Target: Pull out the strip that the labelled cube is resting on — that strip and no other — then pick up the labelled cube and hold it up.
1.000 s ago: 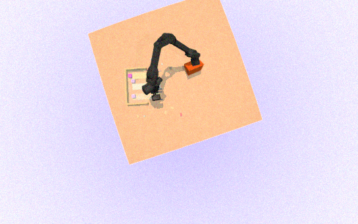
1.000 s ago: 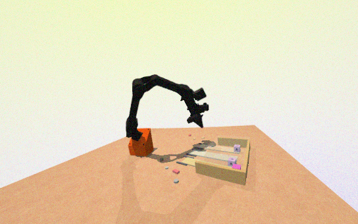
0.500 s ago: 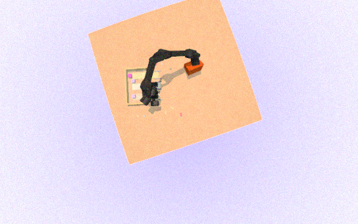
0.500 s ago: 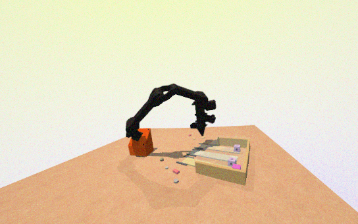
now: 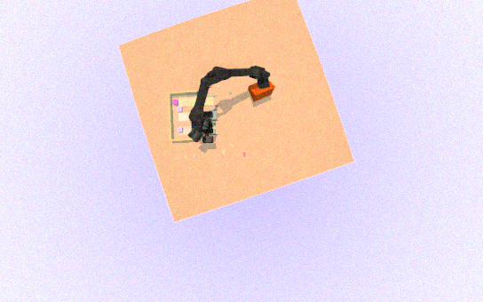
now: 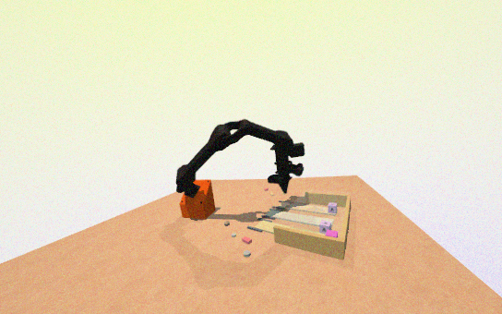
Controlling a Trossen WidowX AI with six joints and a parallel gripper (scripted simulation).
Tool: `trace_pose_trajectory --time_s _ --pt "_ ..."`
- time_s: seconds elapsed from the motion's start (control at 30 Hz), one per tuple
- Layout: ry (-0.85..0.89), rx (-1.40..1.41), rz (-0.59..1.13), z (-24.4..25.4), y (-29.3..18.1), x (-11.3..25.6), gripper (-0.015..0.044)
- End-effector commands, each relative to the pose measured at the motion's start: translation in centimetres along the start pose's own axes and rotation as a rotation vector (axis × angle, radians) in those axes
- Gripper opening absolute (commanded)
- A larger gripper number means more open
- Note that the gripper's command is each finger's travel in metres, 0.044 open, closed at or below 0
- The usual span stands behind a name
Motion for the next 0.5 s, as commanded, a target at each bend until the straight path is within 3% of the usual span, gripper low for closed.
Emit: trace_pose_trajectory --time_s 0.0,0.47 --pt "-0.004 0.008 0.003 0.0 -0.1 -0.9 0.0000" --pt "-0.005 0.008 0.002 0.0 -0.1 -3.3 0.0000"
Point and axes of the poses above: the point midway between the two fingers, 35 mm back from their tips, its own x axis back along the fingers, its own z axis across the jaws, y = z × x, the point moved 7 cm from there along x, back along the fingers
